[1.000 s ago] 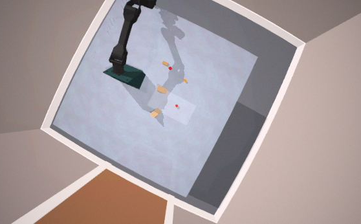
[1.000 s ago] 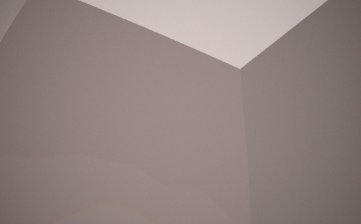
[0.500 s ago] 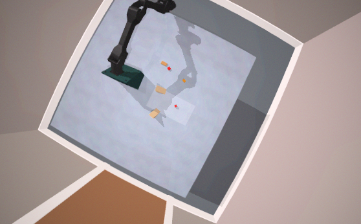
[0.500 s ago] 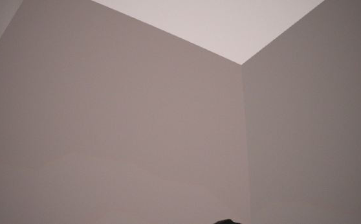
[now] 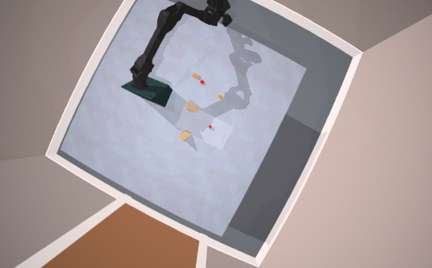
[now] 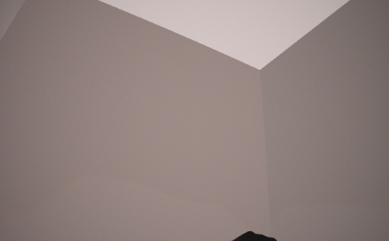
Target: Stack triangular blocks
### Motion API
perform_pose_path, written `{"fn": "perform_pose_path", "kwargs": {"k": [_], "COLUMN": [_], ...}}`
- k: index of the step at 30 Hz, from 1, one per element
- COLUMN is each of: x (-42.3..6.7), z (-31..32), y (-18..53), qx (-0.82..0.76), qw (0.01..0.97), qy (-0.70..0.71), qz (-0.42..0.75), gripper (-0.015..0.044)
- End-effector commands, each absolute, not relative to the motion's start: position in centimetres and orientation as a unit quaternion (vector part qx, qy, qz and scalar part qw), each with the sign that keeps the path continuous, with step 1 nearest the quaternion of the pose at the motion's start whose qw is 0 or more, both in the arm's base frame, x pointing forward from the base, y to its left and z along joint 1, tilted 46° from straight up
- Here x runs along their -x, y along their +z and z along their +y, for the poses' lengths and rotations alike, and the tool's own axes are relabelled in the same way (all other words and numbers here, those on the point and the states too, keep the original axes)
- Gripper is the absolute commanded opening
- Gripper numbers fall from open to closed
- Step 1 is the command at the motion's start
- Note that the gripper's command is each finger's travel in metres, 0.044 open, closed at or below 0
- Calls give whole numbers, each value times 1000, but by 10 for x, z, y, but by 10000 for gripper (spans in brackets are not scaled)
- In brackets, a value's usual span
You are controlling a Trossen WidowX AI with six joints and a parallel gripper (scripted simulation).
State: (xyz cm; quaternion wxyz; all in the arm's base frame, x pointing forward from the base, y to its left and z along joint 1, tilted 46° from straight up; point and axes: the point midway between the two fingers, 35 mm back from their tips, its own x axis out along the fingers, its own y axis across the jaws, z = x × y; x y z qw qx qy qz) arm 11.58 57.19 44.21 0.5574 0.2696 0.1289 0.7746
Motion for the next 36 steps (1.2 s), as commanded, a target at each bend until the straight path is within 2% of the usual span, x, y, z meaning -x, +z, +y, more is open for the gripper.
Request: {"fn": "perform_pose_path", "kwargs": {"k": [1,9,18,27,36], "x": [-172,-282,-394,-448,-510], "z": [572,547,483,435,346], "y": [413,356,294,240,145], "qx": [-235,-145,-60,-5,89], "qw": [617,716,792,815,826], "qy": [741,674,593,554,504], "qz": [119,109,132,168,235], "gripper": [440,440,440,440,440]}}
